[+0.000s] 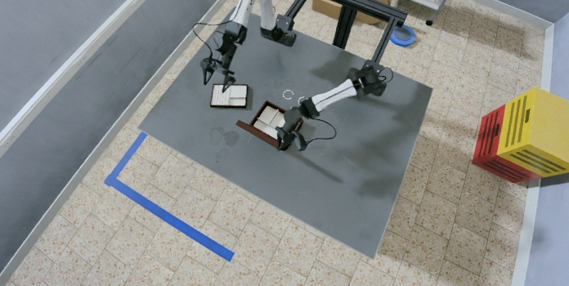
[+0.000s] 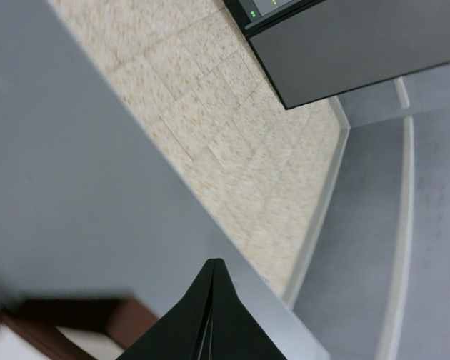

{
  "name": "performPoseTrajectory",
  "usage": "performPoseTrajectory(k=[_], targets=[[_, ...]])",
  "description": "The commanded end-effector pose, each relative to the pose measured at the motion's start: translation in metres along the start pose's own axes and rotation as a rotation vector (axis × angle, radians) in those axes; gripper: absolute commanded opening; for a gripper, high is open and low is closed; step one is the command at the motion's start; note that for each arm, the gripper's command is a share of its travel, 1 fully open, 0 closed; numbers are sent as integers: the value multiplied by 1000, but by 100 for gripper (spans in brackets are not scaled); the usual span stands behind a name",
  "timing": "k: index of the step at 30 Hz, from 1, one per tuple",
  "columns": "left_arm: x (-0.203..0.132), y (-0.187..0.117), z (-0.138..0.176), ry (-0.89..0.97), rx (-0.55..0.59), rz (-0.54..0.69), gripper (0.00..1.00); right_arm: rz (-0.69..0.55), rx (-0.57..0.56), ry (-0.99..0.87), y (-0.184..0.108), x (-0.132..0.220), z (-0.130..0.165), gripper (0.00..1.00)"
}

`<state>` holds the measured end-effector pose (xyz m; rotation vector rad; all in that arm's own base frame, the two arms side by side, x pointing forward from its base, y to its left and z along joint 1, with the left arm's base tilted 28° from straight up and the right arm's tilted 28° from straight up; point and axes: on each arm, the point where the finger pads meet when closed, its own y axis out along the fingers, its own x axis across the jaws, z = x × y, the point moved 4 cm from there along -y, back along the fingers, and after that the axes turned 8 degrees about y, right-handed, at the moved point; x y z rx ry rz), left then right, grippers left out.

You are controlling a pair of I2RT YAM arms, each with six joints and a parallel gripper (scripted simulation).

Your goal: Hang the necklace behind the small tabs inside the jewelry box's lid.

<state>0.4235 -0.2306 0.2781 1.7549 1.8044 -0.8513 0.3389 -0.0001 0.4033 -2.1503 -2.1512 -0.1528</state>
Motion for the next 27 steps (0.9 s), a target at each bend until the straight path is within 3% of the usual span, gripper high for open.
performPoseTrajectory(k=[1, 8, 10, 12, 17, 18, 23, 24, 27], targets=[[0, -9, -44, 193, 47, 52, 0, -10, -38, 5, -9, 3, -11, 100], [17, -24, -124, 447, 18, 84, 0, -9, -31, 5, -9, 3, -9, 100], [17, -24, -124, 447, 18, 84, 0, -9, -31, 5, -9, 3, -9, 100], [32, -32, -135, 534, 30, 76, 0, -8, -28, 5, -9, 3, -8, 100], [34, -62, -197, 735, -40, 113, 0, -9, -36, 6, -9, 4, -10, 100], [52, -65, -190, 785, -3, 95, 0, -9, -34, 5, -9, 4, -9, 100], [54, -104, -235, 991, -65, 119, 0, -14, -52, 6, -10, 6, -17, 100], [69, -103, -225, 1012, -24, 104, 0, -14, -52, 6, -10, 6, -17, 100], [67, -108, -234, 1021, -49, 100, 0, -15, -49, 6, -10, 7, -16, 100]])
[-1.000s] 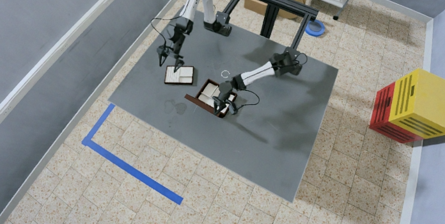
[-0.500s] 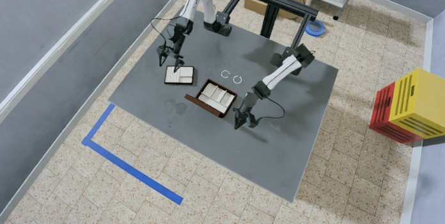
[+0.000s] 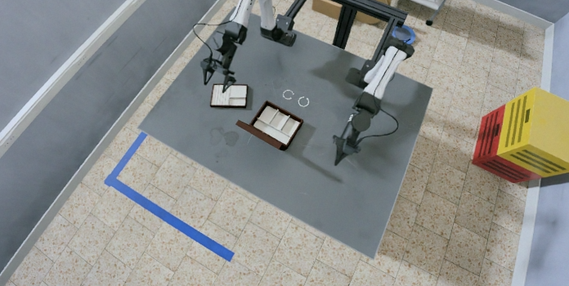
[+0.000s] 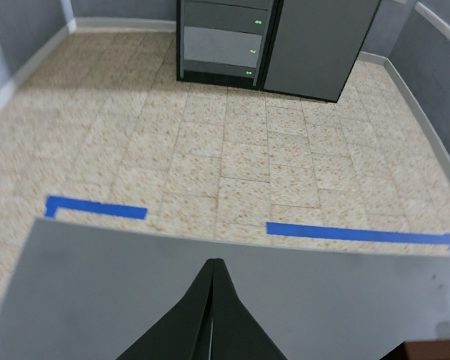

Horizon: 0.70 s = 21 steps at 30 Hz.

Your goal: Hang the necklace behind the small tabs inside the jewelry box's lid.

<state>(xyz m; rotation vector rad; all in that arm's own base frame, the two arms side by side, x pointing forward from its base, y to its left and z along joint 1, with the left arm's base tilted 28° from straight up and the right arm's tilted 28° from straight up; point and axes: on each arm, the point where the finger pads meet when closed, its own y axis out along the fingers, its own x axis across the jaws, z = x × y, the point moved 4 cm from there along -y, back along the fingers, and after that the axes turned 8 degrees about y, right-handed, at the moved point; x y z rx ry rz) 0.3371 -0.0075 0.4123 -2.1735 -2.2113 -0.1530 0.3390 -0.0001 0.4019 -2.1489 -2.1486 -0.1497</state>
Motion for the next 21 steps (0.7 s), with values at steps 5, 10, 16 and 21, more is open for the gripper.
performPoseTrajectory(k=[5, 10, 16, 21], targets=[[5, -5, -9, 46, 12, 46, 0, -12, -57, 4, -11, 5, -19, 100], [7, -13, -26, 31, -57, 35, 0, -12, -59, 4, -11, 5, -20, 100], [6, -4, -19, 30, -37, 21, 0, -11, -61, 4, -11, 4, -21, 100], [11, -2, -17, 44, -30, 3, 0, -10, -63, 4, -11, 4, -22, 100]])
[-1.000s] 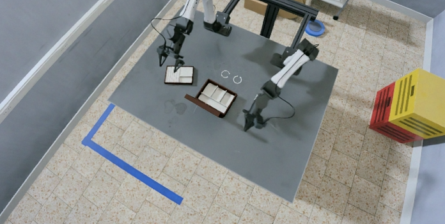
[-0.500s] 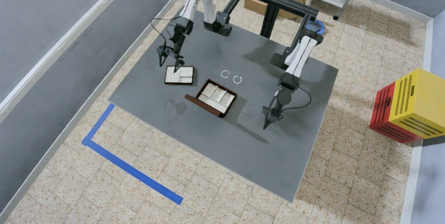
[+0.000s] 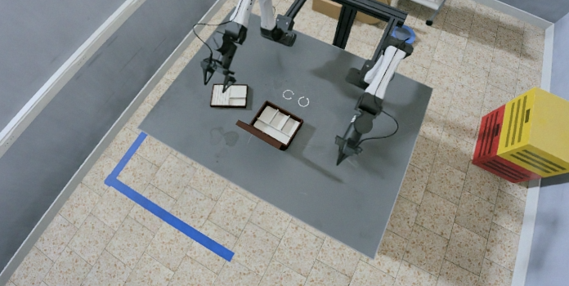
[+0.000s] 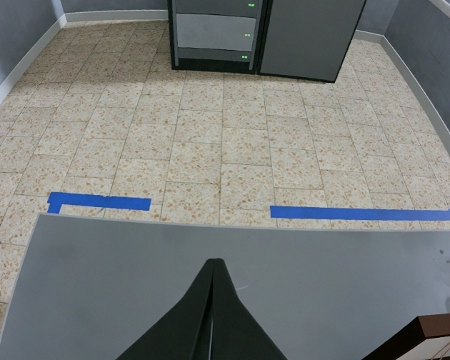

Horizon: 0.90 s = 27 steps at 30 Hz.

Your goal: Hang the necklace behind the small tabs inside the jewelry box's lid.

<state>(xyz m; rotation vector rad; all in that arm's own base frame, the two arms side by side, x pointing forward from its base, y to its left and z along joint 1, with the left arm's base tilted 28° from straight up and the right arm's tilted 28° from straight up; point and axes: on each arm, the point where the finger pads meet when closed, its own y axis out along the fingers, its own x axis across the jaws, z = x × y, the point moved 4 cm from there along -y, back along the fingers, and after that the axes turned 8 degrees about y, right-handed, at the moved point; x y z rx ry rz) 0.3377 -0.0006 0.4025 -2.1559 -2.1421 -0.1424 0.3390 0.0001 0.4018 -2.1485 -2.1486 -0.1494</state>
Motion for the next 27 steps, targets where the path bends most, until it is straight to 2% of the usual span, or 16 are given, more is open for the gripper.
performPoseTrajectory(k=[1, 14, 15, 26, 27], targets=[[6, -4, -27, 7, -75, -25, 0, -10, -64, 4, -11, 4, -22, 100], [2, -4, -19, 8, -61, -12, 0, -8, -69, 3, -12, 3, -24, 100], [3, -5, -27, 11, -77, -20, 0, -7, -69, 3, -12, 3, -24, 100], [-1, 2, -1, 11, -17, -7, 0, -5, -75, 3, -12, 1, -27, 100], [-1, 1, -6, 11, -27, -9, 0, -5, -75, 3, -12, 1, -27, 100]])
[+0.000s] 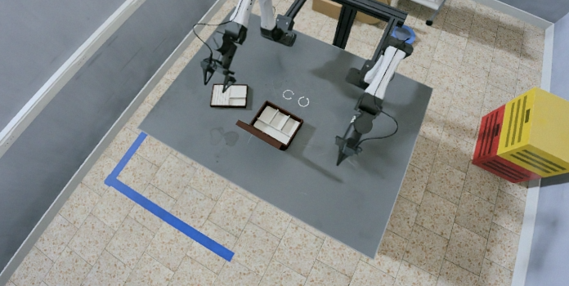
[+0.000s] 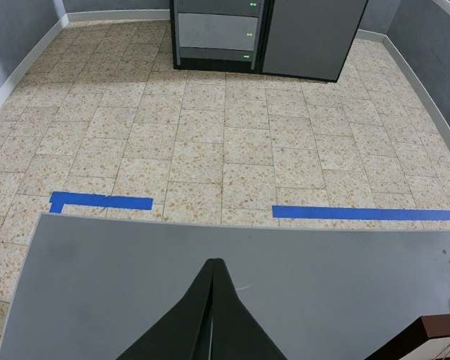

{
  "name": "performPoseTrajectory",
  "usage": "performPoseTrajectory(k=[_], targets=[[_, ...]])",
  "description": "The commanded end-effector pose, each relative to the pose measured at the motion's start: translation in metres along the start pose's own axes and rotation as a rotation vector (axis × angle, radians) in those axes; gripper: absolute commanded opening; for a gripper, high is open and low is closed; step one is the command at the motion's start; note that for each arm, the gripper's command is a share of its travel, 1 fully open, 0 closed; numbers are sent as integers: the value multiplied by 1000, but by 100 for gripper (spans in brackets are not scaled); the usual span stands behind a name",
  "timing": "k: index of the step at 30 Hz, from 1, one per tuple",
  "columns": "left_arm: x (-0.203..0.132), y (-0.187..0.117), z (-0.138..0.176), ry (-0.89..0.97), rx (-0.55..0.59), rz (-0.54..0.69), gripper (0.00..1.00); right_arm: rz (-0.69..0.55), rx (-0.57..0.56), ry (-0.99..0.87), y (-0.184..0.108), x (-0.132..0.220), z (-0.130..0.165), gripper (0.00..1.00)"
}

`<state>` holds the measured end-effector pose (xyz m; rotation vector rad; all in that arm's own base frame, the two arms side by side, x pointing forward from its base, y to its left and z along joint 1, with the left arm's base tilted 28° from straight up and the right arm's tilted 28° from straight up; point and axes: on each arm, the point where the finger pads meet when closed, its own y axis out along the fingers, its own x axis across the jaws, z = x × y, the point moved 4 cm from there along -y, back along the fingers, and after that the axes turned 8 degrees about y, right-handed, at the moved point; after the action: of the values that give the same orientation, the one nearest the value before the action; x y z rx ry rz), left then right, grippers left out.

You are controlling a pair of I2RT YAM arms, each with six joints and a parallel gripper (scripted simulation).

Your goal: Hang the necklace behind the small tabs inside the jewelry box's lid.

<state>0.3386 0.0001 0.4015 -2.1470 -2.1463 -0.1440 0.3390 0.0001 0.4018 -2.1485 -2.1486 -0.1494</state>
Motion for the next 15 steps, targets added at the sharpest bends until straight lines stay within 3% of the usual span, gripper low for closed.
performPoseTrajectory(k=[1, 15], targets=[[-1, 0, -8, 8, -31, -3, 0, -5, -76, 3, -12, 1, -27, 100], [0, -10, -18, 8, -63, -8, 0, -13, -76, 3, -13, 4, -27, 100]])
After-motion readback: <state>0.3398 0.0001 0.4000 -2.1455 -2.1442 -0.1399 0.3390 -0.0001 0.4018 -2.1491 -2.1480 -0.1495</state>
